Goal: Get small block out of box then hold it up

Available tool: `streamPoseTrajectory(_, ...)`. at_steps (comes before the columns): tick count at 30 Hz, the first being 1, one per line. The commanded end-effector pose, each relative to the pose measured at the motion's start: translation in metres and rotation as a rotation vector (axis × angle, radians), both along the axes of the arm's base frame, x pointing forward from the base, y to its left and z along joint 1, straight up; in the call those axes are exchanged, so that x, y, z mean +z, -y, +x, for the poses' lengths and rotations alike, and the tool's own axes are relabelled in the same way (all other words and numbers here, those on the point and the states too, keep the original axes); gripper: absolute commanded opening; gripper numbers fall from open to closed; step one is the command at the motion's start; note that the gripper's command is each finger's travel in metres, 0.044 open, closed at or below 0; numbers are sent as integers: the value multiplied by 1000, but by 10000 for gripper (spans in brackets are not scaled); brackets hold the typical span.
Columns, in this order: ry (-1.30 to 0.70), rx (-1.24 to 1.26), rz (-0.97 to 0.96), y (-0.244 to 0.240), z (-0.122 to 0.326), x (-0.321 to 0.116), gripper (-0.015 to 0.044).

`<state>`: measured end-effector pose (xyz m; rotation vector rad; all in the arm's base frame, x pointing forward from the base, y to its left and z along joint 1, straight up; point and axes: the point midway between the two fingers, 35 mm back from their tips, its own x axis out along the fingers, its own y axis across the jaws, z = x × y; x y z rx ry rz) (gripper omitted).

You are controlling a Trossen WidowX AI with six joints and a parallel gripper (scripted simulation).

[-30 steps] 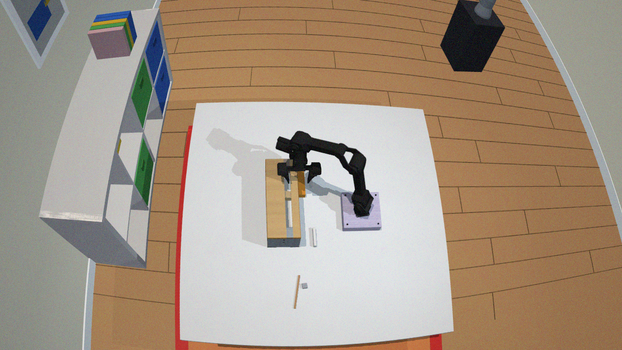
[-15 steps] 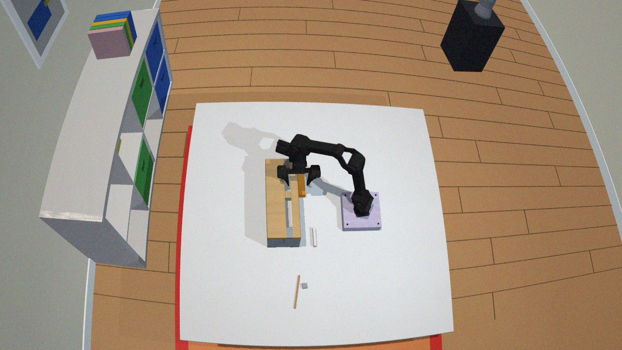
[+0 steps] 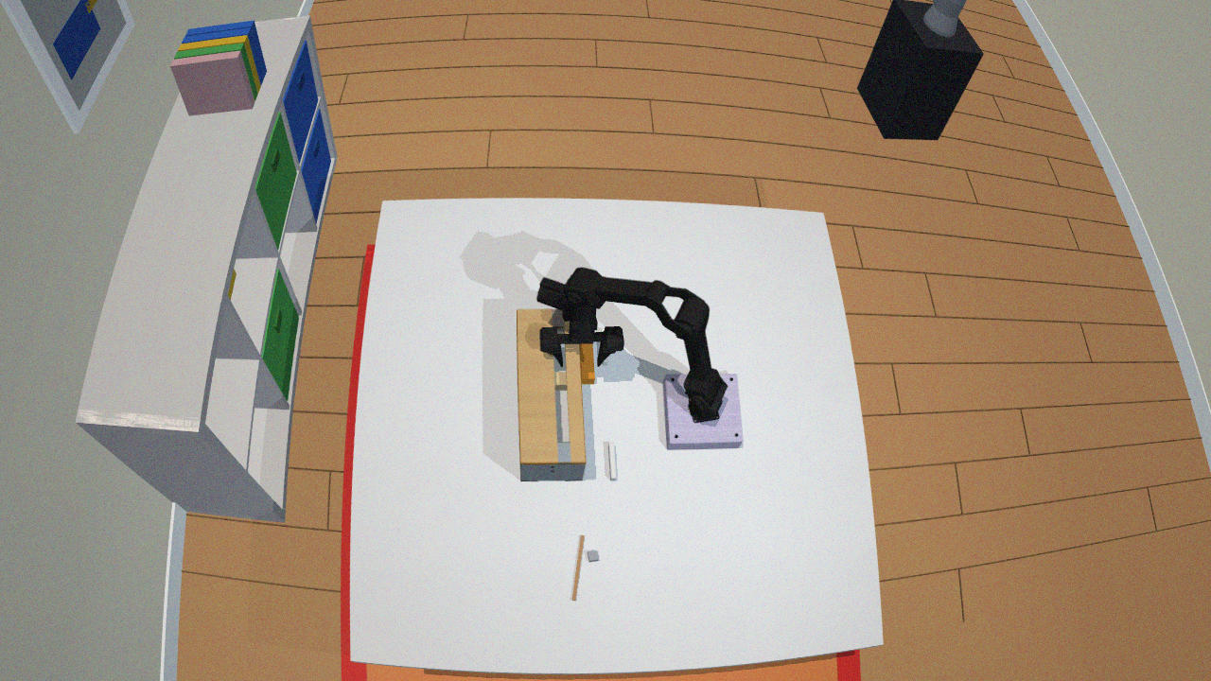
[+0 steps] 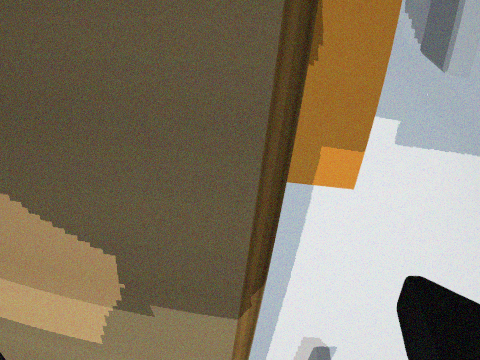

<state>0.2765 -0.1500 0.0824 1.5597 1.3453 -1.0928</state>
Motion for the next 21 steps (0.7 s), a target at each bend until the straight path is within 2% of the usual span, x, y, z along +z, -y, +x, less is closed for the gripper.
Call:
streamPoseTrajectory(1,0,0,0,0,0,0,400)
streamPoseTrajectory(21,0,0,4,-46,6,-2,400)
